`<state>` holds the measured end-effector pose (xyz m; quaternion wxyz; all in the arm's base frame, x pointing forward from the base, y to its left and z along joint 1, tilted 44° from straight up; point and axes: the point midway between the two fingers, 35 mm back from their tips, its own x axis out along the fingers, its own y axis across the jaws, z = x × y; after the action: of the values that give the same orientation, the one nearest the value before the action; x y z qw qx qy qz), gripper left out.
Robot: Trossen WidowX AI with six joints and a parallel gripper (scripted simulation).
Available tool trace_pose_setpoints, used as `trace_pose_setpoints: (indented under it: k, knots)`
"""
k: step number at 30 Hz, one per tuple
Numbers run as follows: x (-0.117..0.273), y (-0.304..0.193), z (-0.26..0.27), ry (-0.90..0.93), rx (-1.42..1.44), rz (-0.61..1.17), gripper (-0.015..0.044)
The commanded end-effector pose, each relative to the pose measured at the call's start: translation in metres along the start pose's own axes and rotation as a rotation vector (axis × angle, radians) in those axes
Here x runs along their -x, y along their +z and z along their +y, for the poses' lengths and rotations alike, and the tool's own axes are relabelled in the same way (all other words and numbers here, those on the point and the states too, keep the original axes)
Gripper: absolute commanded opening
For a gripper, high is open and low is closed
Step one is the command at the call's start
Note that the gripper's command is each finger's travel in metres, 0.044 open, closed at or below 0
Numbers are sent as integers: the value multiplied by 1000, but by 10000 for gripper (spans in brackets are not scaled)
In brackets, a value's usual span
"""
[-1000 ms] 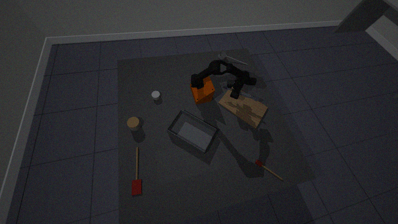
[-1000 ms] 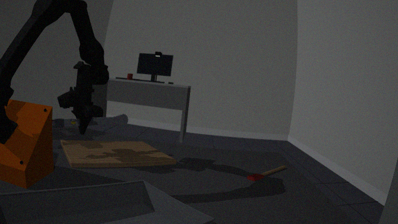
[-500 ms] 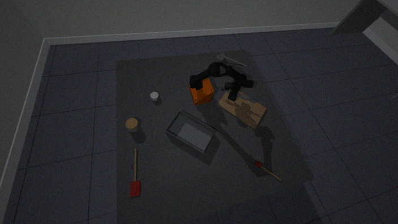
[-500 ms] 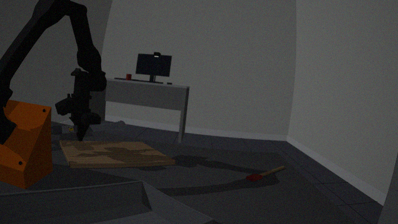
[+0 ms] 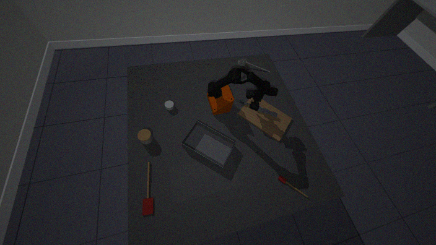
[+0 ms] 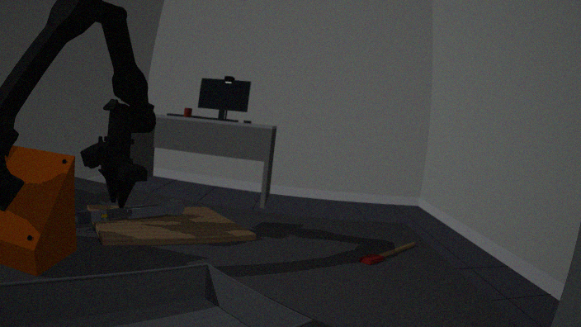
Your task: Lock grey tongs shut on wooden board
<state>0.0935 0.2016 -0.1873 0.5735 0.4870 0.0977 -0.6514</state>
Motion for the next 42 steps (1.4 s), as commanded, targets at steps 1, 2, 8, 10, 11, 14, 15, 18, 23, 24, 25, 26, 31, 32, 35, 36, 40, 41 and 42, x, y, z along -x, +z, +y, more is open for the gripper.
trace_pose_setpoints:
  k: [1, 2, 8, 10, 11, 14, 15, 18, 23, 24, 25, 26, 31, 32, 35, 36, 40, 41, 42]
  knots:
    - [0, 0, 0, -1, 0, 0, 296]
    - [0, 0, 0, -1, 0, 0, 323]
    - [0, 0, 0, -1, 0, 0, 440]
    - [2, 2, -1, -1, 0, 0, 440]
    - [7, 5, -2, -2, 1, 1, 440]
    - [31, 24, -11, -5, 4, 3, 440]
    - [41, 35, -15, -6, 6, 4, 440]
    - [74, 76, -27, -7, 10, 1, 440]
    - [110, 144, -37, 3, 14, -13, 440]
    - [111, 147, -37, 4, 14, -13, 440]
    - [111, 147, -37, 4, 14, -13, 440]
    - [111, 147, -37, 4, 14, -13, 440]
    - [116, 146, -38, 4, 15, -12, 440]
    - [122, 146, -38, 4, 16, -10, 440]
    - [145, 145, -38, 4, 21, -3, 440]
    - [154, 145, -37, 5, 24, -1, 440]
    - [161, 145, -37, 5, 25, 2, 440]
    - [161, 145, -37, 5, 25, 2, 440]
    - [161, 145, -37, 5, 25, 2, 440]
